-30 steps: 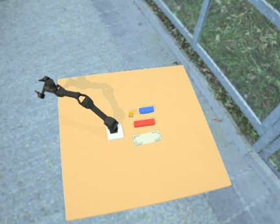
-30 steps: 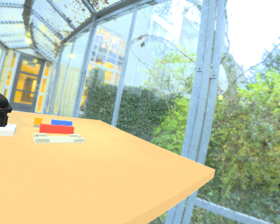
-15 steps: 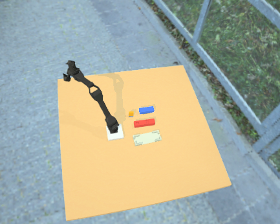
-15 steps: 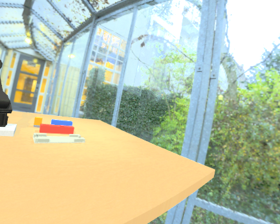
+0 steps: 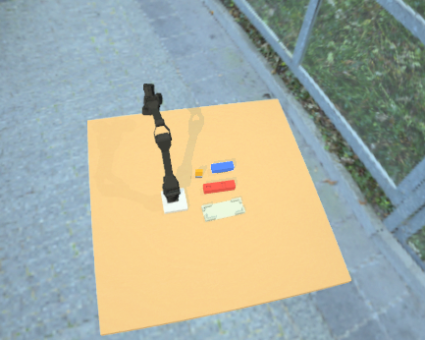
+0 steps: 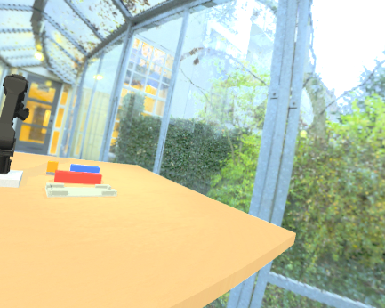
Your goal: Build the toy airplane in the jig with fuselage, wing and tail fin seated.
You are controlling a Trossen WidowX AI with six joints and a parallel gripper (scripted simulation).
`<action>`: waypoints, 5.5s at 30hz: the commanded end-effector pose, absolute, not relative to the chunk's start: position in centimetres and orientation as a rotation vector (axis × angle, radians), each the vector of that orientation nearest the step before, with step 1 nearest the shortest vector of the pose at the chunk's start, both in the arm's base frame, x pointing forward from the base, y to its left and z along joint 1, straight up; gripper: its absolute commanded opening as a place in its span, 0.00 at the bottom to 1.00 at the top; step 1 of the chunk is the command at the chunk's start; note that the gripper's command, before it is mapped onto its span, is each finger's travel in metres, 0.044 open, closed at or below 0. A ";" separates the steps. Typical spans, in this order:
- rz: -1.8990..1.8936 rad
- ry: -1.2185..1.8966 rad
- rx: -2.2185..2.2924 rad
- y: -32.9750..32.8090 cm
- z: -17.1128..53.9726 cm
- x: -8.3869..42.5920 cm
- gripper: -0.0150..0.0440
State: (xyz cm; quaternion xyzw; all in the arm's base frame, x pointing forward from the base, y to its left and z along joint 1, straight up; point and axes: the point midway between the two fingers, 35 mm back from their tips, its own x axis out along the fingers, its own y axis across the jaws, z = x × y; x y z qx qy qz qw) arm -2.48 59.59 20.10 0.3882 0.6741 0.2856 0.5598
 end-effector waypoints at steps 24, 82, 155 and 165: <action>0.174 1.240 0.354 29.8 15.3 32.1 1.00; -0.057 1.547 0.060 0.8 4.1 28.2 1.00; -0.057 1.546 0.060 0.7 14.2 28.1 0.25; -0.054 1.546 0.055 -0.5 14.4 28.1 0.25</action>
